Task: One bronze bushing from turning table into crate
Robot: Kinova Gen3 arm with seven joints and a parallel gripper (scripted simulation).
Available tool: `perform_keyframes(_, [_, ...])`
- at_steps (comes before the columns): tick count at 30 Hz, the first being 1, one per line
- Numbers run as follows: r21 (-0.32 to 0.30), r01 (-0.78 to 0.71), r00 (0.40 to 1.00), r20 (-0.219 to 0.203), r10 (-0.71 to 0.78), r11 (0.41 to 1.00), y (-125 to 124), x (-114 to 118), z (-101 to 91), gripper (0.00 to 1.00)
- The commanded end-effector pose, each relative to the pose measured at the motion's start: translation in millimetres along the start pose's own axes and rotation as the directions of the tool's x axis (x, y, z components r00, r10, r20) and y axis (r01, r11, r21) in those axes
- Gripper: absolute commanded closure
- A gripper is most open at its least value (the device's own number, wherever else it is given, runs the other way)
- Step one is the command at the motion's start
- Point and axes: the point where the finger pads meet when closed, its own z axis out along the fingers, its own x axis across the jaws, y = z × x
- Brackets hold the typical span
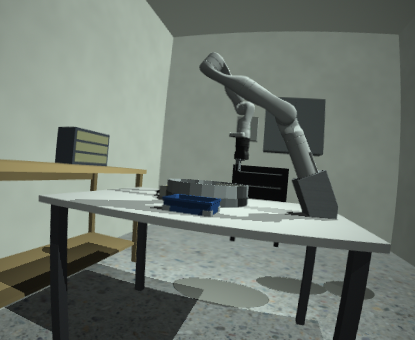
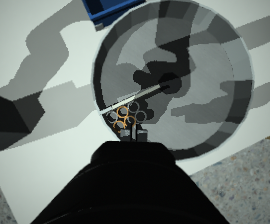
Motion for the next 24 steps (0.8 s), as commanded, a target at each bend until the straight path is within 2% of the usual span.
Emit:
perform_keyframes(1, [-0.001,-0.001,1.0,0.0,0.001,1.0,0.7,0.0,-0.1,0.73])
perform_keyframes(5, [-0.001,-0.001,1.0,0.0,0.001,1.0,0.7,0.0,-0.1,0.73])
perform_keyframes(10, [-0.001,-0.247,0.969,0.0,0.247,0.969,1.2,-1.5,6.8,0.73])
perform_keyframes(22, [-0.001,-0.247,0.969,0.0,0.247,0.969,1.2,-1.5,6.8,0.73])
perform_keyframes(24, [-0.001,-0.342,0.94,-0.001,0.342,0.94,1.4,-2.1,9.5,0.73])
